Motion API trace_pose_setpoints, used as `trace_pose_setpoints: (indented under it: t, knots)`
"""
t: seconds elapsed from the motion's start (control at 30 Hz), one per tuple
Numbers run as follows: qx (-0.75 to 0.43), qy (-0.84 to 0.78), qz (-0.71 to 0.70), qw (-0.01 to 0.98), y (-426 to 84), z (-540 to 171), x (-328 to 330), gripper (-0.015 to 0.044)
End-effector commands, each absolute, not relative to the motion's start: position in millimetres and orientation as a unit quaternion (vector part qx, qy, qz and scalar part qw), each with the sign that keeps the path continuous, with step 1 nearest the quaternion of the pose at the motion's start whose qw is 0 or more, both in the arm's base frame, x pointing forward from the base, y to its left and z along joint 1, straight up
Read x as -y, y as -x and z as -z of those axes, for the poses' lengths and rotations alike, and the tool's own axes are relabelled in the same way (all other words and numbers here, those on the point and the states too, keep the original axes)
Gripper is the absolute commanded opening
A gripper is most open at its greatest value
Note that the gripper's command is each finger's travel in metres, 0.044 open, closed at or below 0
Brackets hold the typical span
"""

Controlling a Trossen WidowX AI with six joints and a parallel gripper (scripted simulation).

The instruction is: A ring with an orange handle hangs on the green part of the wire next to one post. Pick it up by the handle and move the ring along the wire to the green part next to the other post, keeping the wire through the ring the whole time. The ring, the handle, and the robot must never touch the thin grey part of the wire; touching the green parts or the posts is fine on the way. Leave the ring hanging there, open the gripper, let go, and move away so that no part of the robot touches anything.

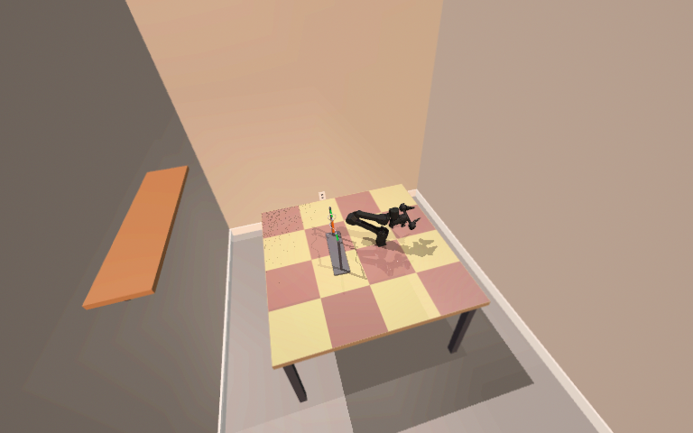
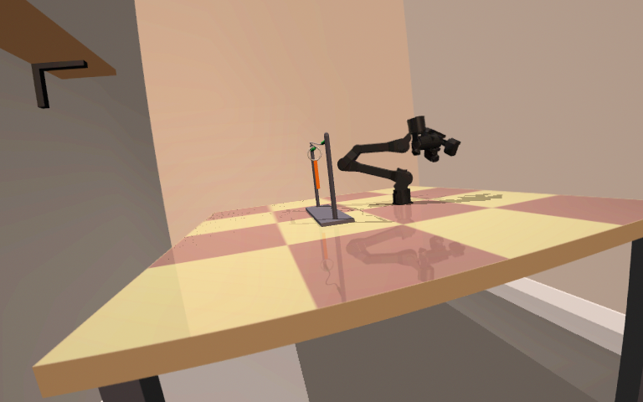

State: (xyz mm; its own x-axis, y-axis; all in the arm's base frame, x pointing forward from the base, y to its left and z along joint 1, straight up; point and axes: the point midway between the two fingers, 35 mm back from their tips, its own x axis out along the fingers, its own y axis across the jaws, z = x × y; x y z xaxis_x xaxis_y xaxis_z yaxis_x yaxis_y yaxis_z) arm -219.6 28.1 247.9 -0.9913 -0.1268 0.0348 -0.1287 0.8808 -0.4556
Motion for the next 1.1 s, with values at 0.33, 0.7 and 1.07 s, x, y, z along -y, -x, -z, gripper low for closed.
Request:
trace_pose_setpoints:
  t: [0.33, 0.7, 1.07]
  knots:
    - [0.941, 0.064, -0.333, 0.028, 209, -236, -93, 0.0160]
    - [0.873, 0.202, -0.435, 0.091, 173, -222, -161, 0.0160]
    - [0.772, 0.319, -0.518, 0.184, 114, -208, -212, 0.0160]
